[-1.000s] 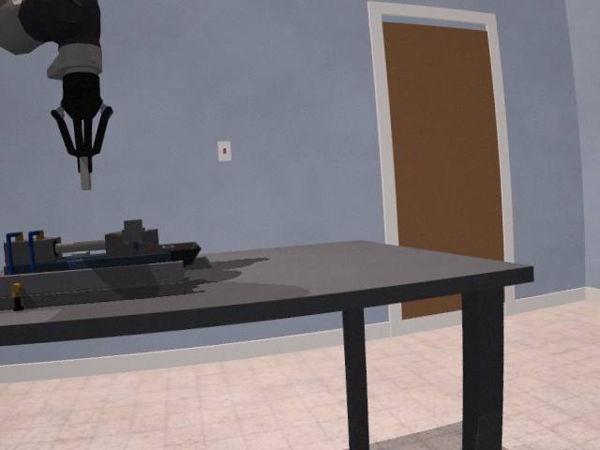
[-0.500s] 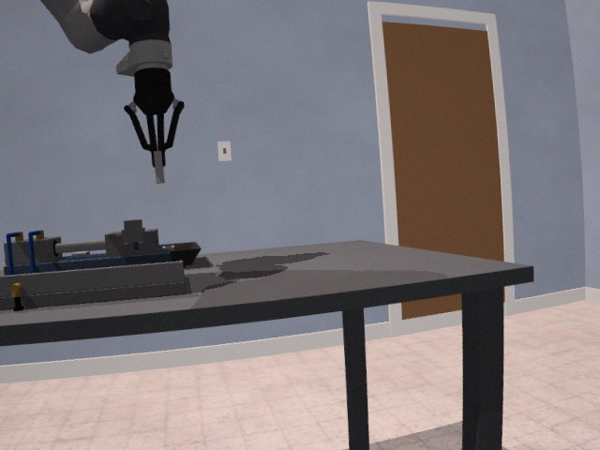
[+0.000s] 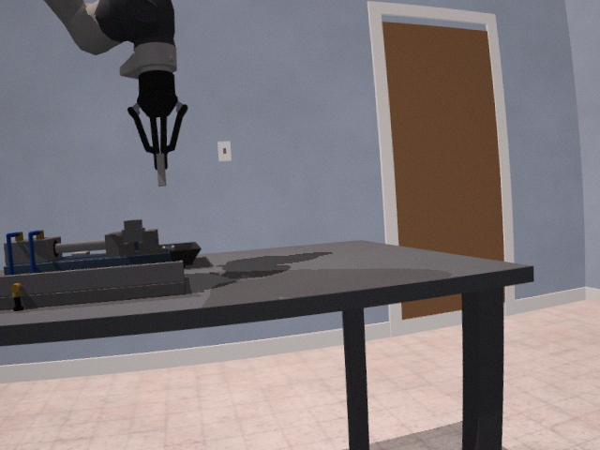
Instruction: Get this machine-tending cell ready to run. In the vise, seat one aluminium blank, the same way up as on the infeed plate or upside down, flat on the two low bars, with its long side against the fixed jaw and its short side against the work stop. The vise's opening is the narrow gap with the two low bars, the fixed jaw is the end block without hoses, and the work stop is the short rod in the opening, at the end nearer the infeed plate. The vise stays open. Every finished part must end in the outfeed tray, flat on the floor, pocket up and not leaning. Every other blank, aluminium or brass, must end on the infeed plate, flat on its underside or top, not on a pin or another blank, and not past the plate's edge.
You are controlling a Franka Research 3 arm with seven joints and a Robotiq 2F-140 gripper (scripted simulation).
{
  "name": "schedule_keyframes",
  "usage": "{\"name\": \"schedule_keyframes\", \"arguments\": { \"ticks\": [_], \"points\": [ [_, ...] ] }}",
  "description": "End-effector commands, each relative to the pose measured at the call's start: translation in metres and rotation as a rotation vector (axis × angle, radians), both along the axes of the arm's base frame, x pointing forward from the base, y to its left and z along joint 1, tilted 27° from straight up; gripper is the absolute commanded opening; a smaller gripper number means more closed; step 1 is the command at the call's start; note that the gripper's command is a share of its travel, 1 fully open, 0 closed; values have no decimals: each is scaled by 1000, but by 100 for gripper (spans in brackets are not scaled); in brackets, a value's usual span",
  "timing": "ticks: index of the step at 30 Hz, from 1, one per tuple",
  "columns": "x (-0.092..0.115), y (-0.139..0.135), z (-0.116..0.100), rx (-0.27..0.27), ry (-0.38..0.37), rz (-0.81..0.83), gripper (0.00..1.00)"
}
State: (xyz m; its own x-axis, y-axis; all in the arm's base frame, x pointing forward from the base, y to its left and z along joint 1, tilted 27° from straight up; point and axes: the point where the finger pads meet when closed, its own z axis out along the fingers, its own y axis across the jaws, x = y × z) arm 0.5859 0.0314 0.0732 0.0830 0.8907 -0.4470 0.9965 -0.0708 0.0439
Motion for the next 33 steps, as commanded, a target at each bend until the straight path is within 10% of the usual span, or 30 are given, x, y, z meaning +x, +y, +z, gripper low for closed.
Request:
{"name": "schedule_keyframes", "arguments": {
  "ticks": [1,33],
  "points": [
    [0,-3,-3,-3,9,11,0],
    [0,-25,-47,-3,9,11,0]
  ]
}}
